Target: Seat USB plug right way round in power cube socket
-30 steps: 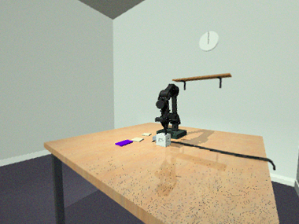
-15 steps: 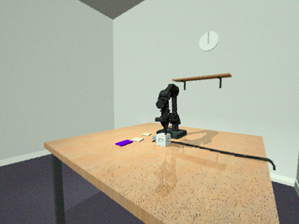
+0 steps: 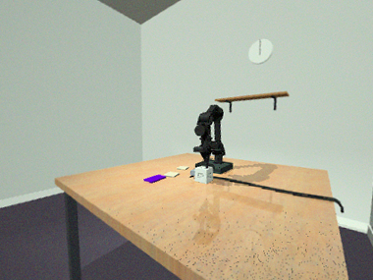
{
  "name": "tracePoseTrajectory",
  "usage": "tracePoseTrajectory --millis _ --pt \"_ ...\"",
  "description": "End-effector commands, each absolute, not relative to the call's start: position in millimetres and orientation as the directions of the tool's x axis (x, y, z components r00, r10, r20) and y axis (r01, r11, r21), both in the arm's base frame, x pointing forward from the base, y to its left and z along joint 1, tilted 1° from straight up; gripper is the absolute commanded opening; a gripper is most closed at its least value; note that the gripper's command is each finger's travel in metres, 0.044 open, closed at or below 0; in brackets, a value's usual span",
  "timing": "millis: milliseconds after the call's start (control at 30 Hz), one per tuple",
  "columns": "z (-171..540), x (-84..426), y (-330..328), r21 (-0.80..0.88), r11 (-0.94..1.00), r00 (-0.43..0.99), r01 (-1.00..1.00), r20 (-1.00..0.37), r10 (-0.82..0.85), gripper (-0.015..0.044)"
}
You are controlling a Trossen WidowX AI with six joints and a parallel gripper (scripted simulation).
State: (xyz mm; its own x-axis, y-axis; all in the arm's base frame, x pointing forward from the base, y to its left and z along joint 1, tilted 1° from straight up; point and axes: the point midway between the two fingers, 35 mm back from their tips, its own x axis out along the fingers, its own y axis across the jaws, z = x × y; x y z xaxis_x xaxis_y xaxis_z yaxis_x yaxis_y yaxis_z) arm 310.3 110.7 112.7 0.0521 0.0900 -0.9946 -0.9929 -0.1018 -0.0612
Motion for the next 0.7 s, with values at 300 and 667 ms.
tracePoseTrajectory --millis 300,667 --pt "110.7 310.2 111.1 -0.058 -0.098 0.049 -0.993 -0.995 0.092 0.0" --pt "112.6 310.4 110.8 -0.061 -0.102 0.052 -0.993 -0.995 0.09 0.0095"
